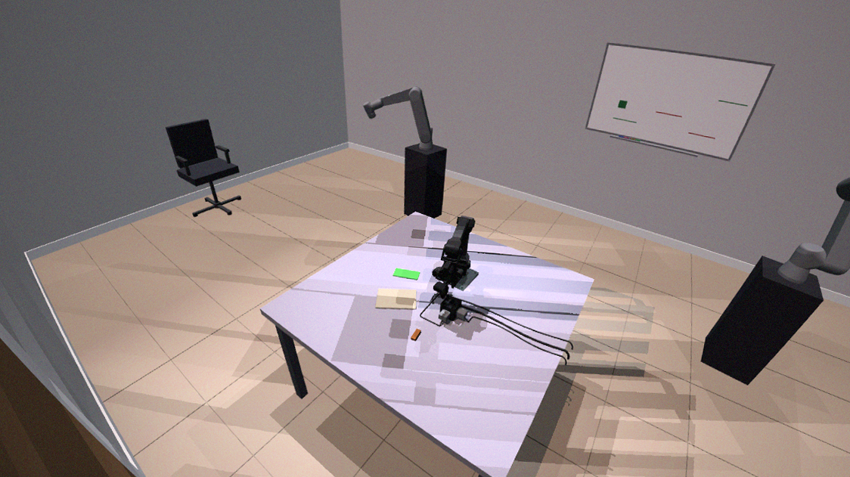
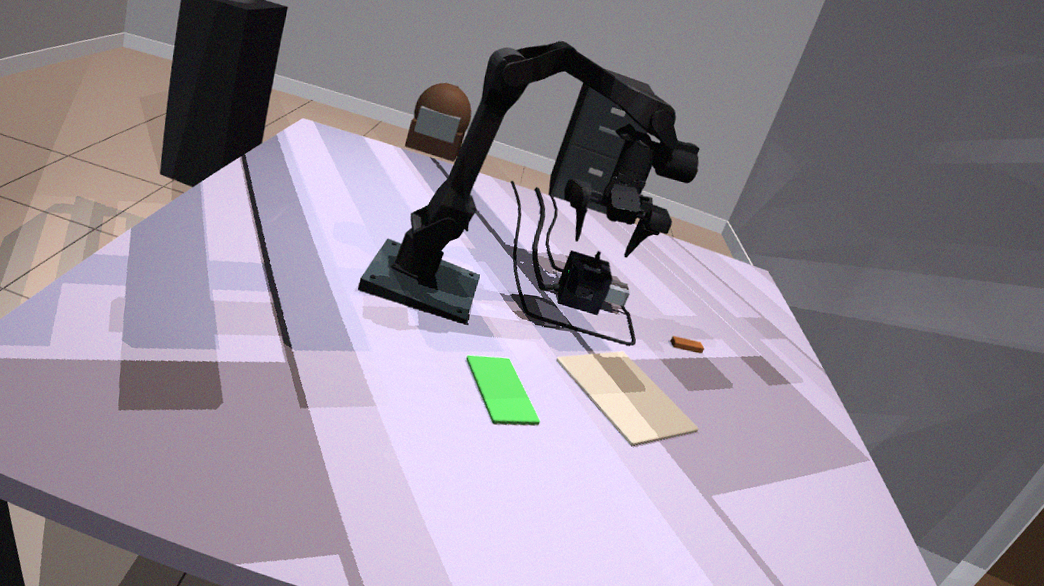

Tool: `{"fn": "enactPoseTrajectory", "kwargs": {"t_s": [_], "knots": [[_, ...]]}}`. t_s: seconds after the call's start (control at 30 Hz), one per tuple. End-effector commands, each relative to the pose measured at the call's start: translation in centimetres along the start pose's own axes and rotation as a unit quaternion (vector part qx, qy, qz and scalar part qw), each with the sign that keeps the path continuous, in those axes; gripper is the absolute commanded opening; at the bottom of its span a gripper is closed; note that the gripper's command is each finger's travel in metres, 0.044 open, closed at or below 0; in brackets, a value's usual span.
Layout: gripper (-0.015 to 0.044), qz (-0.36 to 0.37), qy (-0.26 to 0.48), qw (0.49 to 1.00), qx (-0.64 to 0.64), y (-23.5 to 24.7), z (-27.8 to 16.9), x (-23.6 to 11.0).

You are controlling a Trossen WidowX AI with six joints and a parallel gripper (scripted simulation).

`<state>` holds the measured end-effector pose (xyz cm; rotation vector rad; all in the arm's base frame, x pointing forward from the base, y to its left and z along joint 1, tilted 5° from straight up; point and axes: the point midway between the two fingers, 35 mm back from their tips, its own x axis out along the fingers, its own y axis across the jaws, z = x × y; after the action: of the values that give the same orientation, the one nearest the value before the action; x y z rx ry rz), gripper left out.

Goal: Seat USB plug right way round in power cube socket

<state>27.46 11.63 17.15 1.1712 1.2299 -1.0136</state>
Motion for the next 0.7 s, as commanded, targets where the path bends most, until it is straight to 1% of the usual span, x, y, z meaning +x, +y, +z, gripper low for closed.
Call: {"fn": "enactPoseTrajectory", "kwargs": {"t_s": [0.0, 0.47, 0.67], "knots": [[0.044, 0.0, 0.003, 1.0, -0.001, 0.0, -0.1, 0.4], [0.044, 0.0, 0.003, 1.0, -0.001, 0.0, -0.1, 1.5], [0.0282, 0.0, 0.0, 1.0, 0.0, 0.0, 0.0, 1.3]]}}
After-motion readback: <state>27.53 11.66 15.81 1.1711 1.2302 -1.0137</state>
